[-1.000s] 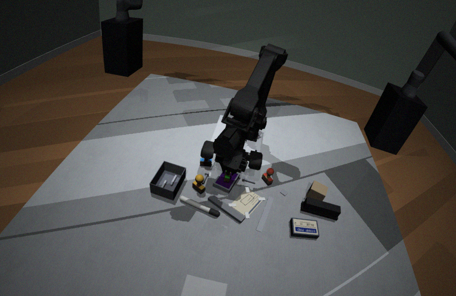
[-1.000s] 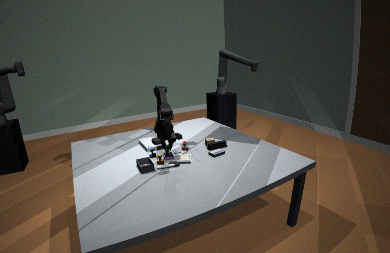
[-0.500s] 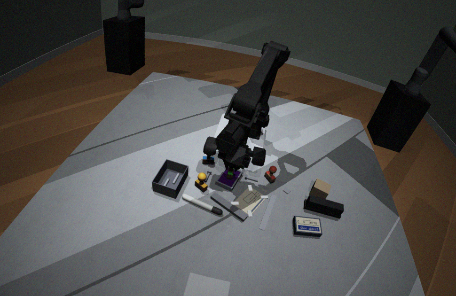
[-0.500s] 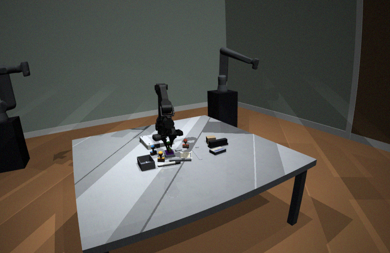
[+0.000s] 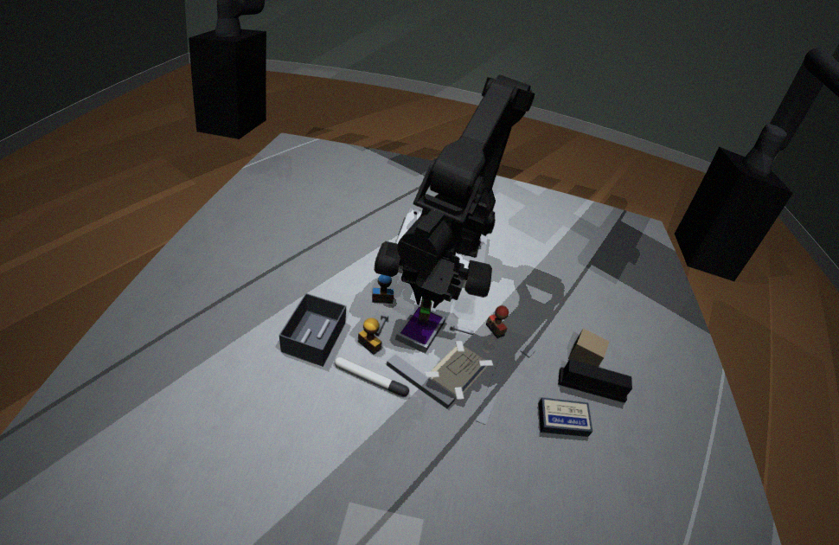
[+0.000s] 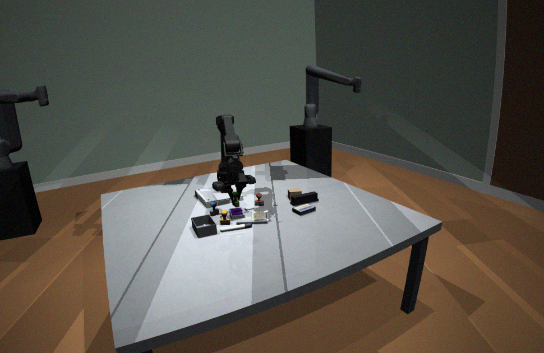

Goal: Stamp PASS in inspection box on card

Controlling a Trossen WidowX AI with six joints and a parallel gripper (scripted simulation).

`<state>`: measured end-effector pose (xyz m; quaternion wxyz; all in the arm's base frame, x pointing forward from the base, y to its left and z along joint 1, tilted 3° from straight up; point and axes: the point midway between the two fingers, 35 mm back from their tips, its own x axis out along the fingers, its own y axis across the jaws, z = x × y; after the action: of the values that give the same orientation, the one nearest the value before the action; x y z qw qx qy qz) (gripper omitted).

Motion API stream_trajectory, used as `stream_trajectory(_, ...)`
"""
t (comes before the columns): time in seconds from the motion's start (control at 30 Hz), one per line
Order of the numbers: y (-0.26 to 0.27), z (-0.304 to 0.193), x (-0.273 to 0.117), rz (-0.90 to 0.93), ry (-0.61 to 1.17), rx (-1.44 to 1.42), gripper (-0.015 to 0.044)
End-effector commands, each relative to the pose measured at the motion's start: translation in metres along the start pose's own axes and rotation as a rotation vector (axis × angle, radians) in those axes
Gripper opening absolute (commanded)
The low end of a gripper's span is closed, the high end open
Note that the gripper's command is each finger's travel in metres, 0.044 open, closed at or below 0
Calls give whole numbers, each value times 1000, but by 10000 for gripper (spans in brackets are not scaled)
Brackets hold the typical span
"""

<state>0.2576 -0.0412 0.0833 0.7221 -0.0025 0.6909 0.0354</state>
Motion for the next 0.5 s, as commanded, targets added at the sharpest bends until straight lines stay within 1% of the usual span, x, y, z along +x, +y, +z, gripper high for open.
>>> stream_trajectory(0.0, 0, 1, -8, 1, -6, -4, 0)
stream_trajectory(0.47, 4, 3, -25, 2, -7, 32, 0)
